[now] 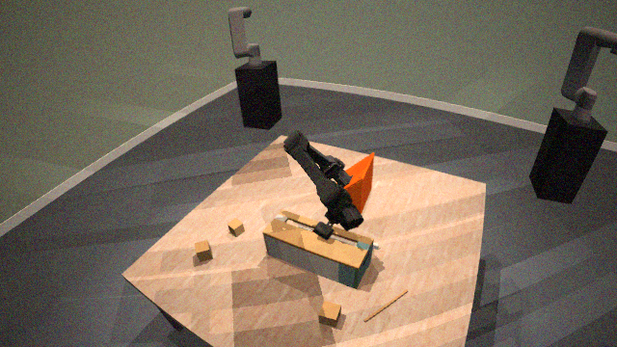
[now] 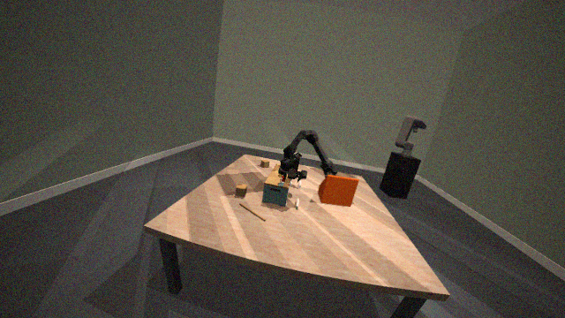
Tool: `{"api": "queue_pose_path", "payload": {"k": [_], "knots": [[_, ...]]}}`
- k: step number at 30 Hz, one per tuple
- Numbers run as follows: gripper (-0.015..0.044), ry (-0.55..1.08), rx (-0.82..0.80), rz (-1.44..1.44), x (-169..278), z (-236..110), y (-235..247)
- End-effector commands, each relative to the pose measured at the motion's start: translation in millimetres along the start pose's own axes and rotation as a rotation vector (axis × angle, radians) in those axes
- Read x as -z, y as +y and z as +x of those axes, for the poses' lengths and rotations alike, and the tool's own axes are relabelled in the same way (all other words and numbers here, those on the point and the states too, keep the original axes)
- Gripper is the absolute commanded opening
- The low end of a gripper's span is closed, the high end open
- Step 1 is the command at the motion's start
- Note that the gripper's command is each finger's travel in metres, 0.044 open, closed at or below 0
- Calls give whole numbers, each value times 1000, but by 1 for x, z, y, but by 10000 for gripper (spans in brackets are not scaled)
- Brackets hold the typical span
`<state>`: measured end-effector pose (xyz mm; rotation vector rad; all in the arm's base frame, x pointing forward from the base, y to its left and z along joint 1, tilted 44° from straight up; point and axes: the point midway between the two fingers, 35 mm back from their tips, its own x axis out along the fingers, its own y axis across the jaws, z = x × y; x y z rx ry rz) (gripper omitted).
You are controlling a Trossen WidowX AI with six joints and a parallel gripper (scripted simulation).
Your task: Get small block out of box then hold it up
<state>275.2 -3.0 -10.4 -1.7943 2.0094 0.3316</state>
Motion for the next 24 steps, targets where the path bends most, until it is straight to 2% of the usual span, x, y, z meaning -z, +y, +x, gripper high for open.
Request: {"api": "queue_pose_path", "payload": {"k": [1, 24], "knots": [[400, -2, 4, 0, 7, 1, -1], [400, 0, 4, 0, 37, 12, -2]]}}
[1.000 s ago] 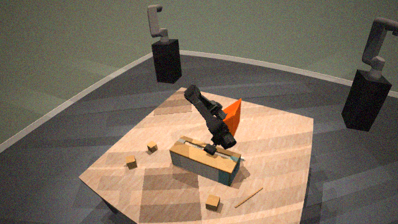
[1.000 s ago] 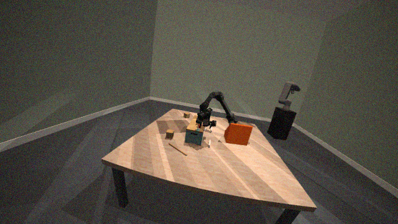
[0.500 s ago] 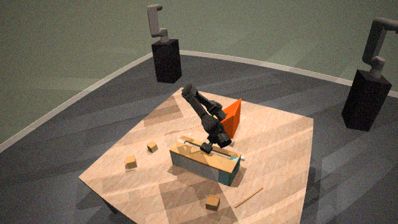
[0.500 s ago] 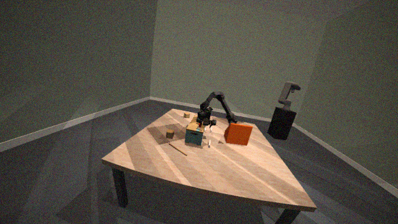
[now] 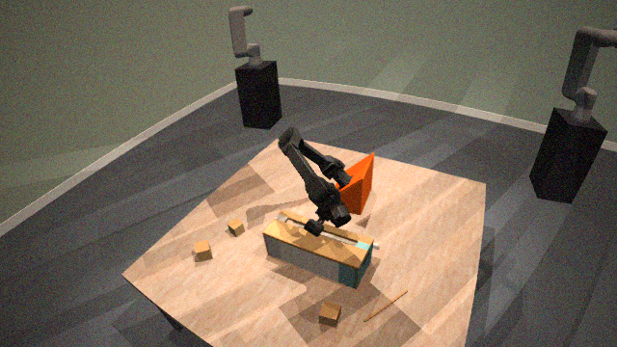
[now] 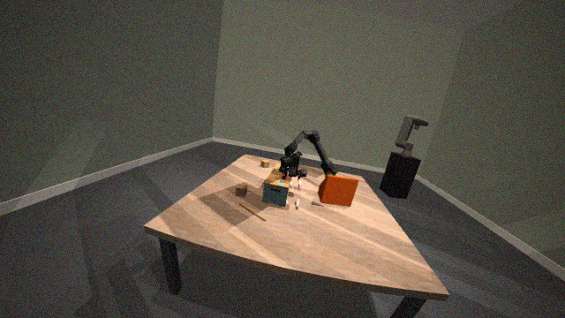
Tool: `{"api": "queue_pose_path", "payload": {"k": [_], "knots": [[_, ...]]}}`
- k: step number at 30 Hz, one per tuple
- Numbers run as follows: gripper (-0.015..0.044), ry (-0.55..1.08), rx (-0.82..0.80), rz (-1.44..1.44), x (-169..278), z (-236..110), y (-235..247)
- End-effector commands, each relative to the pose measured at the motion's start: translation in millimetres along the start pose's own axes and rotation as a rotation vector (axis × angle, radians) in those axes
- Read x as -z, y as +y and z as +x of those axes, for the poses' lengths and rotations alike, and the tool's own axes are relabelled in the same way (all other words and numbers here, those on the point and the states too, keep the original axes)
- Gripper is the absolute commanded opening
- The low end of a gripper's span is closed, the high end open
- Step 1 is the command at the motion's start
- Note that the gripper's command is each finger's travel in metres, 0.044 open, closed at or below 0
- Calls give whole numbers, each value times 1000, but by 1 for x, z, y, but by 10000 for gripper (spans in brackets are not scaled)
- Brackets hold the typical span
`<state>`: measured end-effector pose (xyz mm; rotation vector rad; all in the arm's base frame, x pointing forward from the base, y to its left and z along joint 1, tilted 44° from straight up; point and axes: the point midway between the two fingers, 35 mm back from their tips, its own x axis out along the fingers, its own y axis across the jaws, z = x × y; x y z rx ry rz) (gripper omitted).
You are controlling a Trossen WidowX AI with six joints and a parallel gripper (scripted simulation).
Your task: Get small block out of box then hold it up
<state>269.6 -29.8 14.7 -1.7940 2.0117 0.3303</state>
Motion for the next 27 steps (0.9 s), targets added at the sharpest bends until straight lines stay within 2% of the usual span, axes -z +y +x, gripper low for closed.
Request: {"api": "queue_pose_path", "payload": {"k": [1, 10, 27], "knots": [[400, -2, 5, 0, 0, -1, -1], [400, -2, 5, 0, -8, -4, -3], [400, -1, 5, 0, 9, 2, -3]]}}
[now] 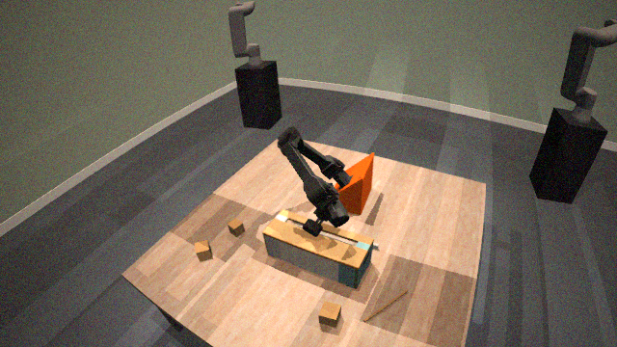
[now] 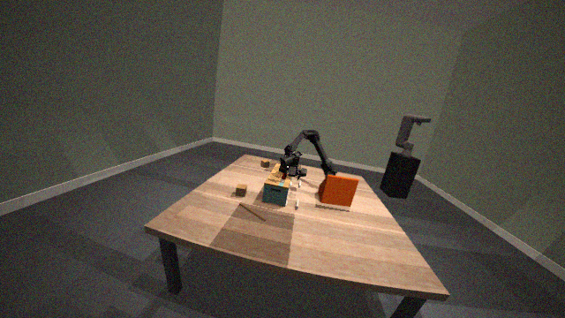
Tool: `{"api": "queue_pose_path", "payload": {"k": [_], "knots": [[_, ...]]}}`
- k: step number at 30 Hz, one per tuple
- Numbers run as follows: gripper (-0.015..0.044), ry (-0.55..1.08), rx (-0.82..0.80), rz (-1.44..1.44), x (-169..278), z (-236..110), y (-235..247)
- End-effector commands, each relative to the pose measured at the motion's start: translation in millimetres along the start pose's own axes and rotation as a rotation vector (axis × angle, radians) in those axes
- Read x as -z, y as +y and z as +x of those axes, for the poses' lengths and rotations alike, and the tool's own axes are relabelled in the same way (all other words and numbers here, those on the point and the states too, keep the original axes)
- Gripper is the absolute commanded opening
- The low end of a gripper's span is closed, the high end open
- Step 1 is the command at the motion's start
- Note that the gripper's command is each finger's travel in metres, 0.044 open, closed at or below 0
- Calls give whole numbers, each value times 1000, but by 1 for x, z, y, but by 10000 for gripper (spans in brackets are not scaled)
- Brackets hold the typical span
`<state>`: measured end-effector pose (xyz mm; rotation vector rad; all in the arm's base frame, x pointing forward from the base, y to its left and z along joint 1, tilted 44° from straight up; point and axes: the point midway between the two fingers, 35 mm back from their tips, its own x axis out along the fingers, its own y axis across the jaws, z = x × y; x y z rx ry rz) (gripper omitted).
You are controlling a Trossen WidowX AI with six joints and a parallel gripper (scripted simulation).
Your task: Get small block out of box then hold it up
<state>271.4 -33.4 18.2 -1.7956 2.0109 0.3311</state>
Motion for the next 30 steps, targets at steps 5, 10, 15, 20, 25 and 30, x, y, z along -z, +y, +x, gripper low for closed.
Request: {"api": "queue_pose_path", "payload": {"k": [5, 10, 15, 20, 25, 30], "knots": [[400, -1, 4, 1, 9, 2, -1], [400, 0, 4, 0, 14, 4, -1], [400, -1, 4, 1, 6, 1, -1], [400, -1, 4, 1, 4, 0, 0], [400, -1, 4, 1, 7, 1, -1], [400, -1, 4, 1, 12, 3, -1]]}}
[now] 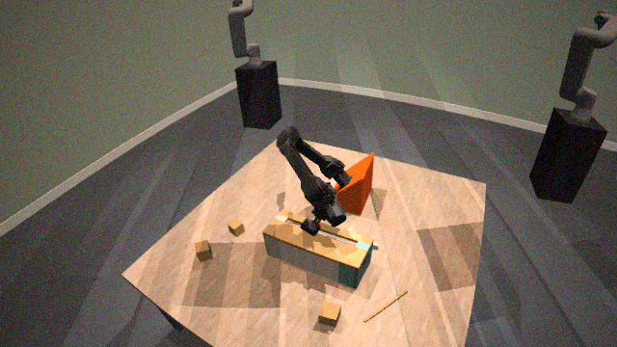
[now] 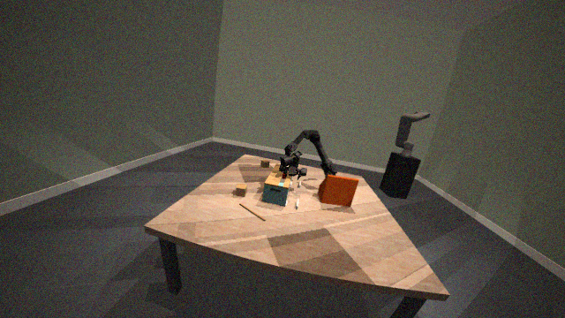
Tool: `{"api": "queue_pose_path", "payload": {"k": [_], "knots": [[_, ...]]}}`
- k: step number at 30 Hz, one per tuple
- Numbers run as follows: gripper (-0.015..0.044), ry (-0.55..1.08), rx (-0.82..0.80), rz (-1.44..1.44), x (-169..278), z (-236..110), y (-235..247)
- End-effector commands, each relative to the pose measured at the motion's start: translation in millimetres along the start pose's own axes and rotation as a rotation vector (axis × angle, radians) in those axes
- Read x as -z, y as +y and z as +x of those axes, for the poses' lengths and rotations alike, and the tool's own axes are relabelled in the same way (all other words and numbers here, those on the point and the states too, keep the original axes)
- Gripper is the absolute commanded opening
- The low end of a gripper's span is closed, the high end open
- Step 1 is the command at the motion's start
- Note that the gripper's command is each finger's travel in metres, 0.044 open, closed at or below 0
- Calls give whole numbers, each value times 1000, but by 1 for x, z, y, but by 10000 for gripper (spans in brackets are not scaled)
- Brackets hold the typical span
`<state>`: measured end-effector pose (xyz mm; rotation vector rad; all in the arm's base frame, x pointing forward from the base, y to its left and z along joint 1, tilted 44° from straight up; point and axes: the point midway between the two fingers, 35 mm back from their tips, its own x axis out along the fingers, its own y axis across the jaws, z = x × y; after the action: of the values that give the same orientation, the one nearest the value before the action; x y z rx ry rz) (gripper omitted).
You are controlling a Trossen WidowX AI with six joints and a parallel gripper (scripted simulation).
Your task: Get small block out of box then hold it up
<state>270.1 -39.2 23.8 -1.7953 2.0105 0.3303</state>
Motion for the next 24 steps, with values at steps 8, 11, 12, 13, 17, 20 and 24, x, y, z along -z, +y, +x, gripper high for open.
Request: {"api": "queue_pose_path", "payload": {"k": [8, 11, 12, 13, 17, 20, 24], "knots": [[400, 0, 4, 0, 11, 3, -1], [400, 0, 4, 0, 14, 4, -1], [400, 0, 4, 0, 15, 5, -1], [400, 0, 4, -1, 16, 5, -1], [400, 1, 4, -1, 20, 6, -1], [400, 1, 4, -1, 23, 7, -1], [400, 1, 4, -1, 27, 9, -1]]}}
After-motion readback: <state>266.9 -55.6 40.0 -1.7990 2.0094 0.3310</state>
